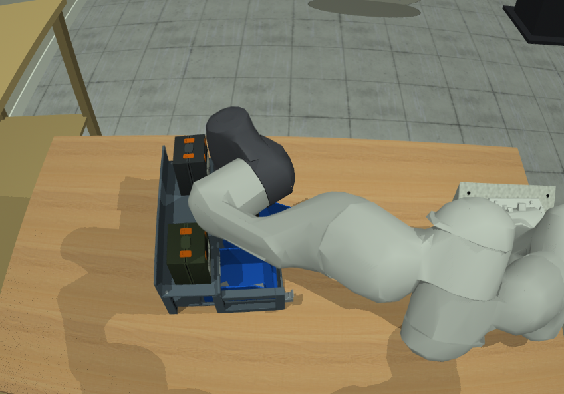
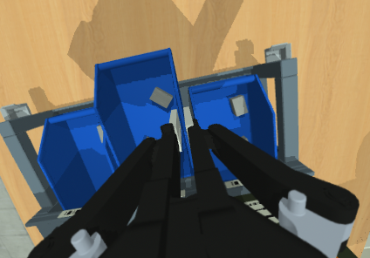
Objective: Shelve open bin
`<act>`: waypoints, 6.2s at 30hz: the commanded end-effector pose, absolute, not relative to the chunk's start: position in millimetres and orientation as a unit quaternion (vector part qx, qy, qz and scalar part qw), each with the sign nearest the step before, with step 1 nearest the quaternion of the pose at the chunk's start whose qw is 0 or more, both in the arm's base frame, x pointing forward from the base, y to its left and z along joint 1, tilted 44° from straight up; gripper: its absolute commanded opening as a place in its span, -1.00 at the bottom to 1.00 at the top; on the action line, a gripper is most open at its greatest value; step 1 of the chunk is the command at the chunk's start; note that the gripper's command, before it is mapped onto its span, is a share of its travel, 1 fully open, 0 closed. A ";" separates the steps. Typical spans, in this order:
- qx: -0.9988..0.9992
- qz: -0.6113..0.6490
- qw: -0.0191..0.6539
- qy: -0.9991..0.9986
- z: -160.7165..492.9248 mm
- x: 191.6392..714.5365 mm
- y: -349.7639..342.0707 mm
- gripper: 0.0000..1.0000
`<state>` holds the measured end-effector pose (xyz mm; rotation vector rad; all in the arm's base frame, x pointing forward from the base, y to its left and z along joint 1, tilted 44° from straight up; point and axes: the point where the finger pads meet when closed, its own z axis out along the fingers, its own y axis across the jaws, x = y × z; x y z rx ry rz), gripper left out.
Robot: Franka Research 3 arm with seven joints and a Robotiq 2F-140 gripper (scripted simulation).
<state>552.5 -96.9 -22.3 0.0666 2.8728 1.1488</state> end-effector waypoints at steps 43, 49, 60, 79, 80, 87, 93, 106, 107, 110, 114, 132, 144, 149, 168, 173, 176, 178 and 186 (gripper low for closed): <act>0.022 0.371 0.025 0.928 19.7 544.0 -139.0 -0.88; 0.022 0.371 0.025 0.928 27.2 542.5 -146.1 -0.88; 0.022 0.371 0.025 0.928 36.7 540.6 -155.3 -0.88; 0.022 0.371 0.025 0.928 46.7 538.6 -164.8 -0.88; 0.022 0.371 0.025 0.928 46.9 538.5 -165.0 -0.88; 0.022 0.371 0.025 0.928 47.7 538.4 -165.8 -0.88; 0.022 0.371 0.025 0.928 47.9 538.3 -166.0 -0.88; 0.022 0.371 0.025 0.928 47.9 538.3 -166.0 -1.00; 0.022 0.371 0.025 0.928 47.9 538.3 -166.0 -1.00; 0.022 0.371 0.025 0.928 47.9 538.3 -166.0 -1.00; 0.022 0.371 0.025 0.928 47.9 538.3 -166.0 -1.00; 0.097 0.373 -0.002 0.923 40.1 526.7 -166.2 -1.00; 0.236 0.372 -0.052 0.896 26.2 504.2 -166.7 -1.00; 0.285 0.370 -0.070 0.881 21.5 495.9 -166.8 -1.00; 0.459 0.354 -0.134 0.804 5.4 464.5 -166.7 -1.00; 0.499 0.348 -0.149 0.780 1.7 456.7 -166.6 -1.00; 0.525 0.344 -0.158 0.763 -0.7 451.5 -166.5 -1.00; 0.541 0.341 -0.165 0.751 -2.2 448.0 -166.4 -1.00; 0.598 0.330 -0.186 0.707 -7.4 435.8 -165.9 -1.00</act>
